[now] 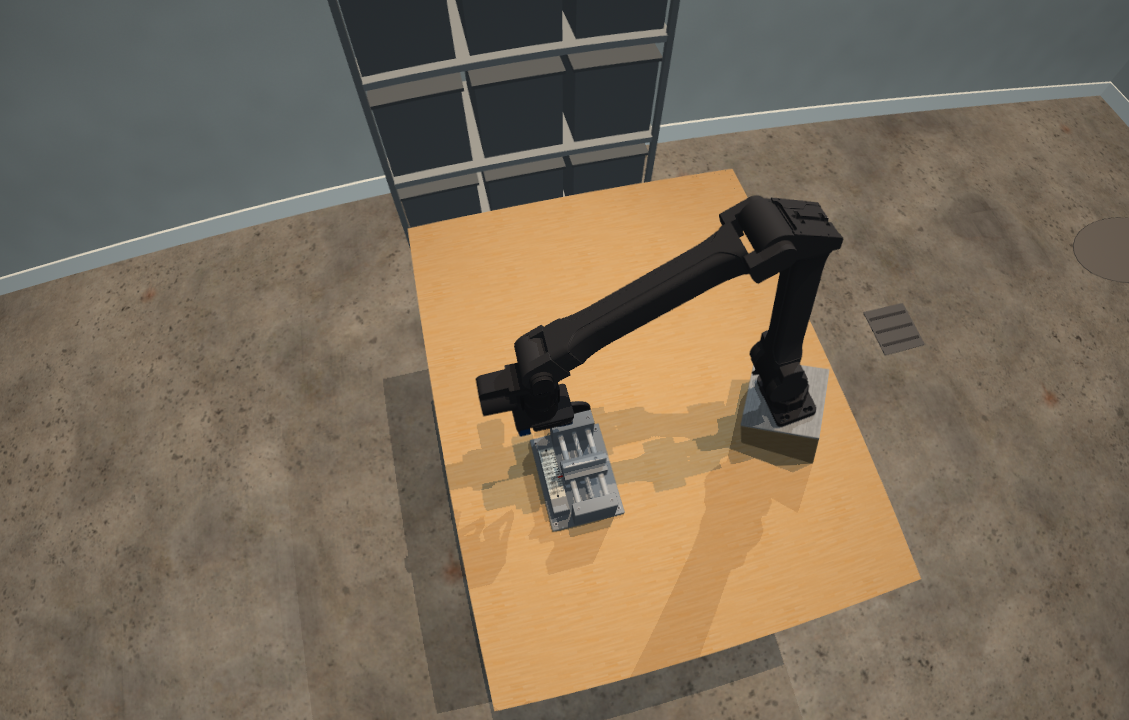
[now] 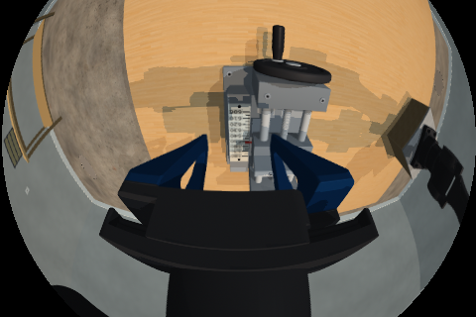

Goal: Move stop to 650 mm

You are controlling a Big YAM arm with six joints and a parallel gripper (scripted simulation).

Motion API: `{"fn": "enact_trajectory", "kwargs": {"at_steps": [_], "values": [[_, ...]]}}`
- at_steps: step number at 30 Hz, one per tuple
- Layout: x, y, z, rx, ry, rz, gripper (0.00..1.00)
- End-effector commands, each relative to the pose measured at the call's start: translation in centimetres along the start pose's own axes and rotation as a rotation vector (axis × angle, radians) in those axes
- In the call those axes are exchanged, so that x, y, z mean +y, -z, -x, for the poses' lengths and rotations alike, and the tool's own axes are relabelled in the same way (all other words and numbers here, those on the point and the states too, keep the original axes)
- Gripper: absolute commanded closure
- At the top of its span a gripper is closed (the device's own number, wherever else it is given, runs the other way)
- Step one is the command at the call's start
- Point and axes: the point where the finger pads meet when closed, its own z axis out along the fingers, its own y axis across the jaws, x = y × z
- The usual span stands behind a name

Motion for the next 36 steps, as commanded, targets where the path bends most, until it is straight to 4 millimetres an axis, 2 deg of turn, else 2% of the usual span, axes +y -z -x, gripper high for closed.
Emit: {"fn": "enact_trajectory", "kwargs": {"at_steps": [1, 9, 12, 14, 19, 21, 23, 25, 26, 33, 34, 36], "values": [[1.3, 1.0, 1.0, -0.010, -0.027, 0.021, 0.47], [1.3, 1.0, 1.0, -0.010, -0.027, 0.021, 0.47], [0.0, 1.4, 1.5, -0.007, -0.010, 0.030, 0.47], [-0.6, 1.4, 2.9, -0.008, -0.011, 0.042, 0.47], [-3.4, 1.3, 8.0, -0.014, -0.009, 0.041, 0.47], [-4.1, 1.3, 9.2, -0.016, -0.009, 0.041, 0.47], [-3.0, 2.6, 10.2, -0.026, -0.012, 0.075, 0.47], [-3.0, 2.6, 10.2, -0.026, -0.012, 0.075, 0.47], [-3.2, 0.7, 8.8, -0.008, 0.015, 0.034, 0.47], [-3.7, 0.3, 9.2, -0.009, 0.006, 0.022, 0.47], [-4.5, -0.6, 9.1, -0.006, 0.005, 0.006, 0.47], [-4.6, -2.2, 9.5, -0.007, -0.006, 0.004, 0.47]]}}
